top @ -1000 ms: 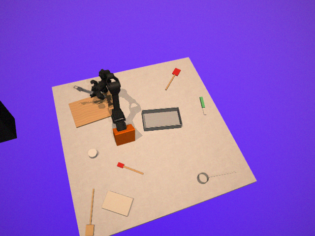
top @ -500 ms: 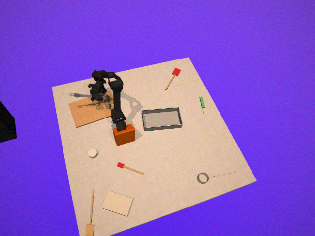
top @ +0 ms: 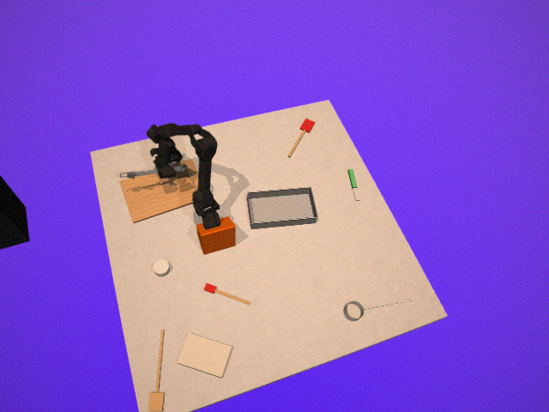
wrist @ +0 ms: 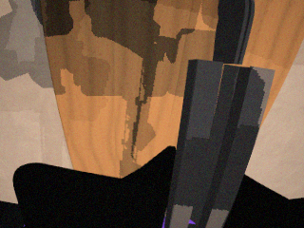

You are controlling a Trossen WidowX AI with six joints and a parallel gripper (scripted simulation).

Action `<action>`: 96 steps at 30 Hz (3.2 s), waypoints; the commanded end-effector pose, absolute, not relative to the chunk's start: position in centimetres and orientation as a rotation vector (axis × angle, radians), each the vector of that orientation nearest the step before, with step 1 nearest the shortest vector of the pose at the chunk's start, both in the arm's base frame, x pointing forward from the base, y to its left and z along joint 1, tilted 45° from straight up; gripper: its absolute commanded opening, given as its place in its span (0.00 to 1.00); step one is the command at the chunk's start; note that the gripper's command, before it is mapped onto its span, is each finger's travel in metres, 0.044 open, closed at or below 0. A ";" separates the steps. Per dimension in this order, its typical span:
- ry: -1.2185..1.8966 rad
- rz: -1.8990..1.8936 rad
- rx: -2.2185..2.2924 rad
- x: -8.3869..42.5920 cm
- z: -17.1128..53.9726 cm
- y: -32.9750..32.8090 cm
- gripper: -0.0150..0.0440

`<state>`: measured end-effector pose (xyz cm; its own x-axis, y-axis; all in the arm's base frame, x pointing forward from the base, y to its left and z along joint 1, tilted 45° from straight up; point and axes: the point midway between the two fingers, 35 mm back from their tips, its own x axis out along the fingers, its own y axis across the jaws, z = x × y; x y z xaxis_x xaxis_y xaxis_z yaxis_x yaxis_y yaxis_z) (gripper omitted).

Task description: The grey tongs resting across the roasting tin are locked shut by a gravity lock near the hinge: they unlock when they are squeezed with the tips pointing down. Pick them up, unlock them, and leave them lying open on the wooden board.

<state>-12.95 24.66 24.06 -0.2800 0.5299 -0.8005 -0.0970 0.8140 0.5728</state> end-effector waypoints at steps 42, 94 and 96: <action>1.449 0.651 0.588 -14.2 24.6 26.8 0.00; 1.443 0.650 0.597 -13.9 21.8 29.7 0.98; 1.443 0.650 0.597 -13.9 21.8 29.7 1.00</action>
<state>-13.85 29.67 21.78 0.0204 0.7186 -0.6952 -0.0446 0.6953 0.7174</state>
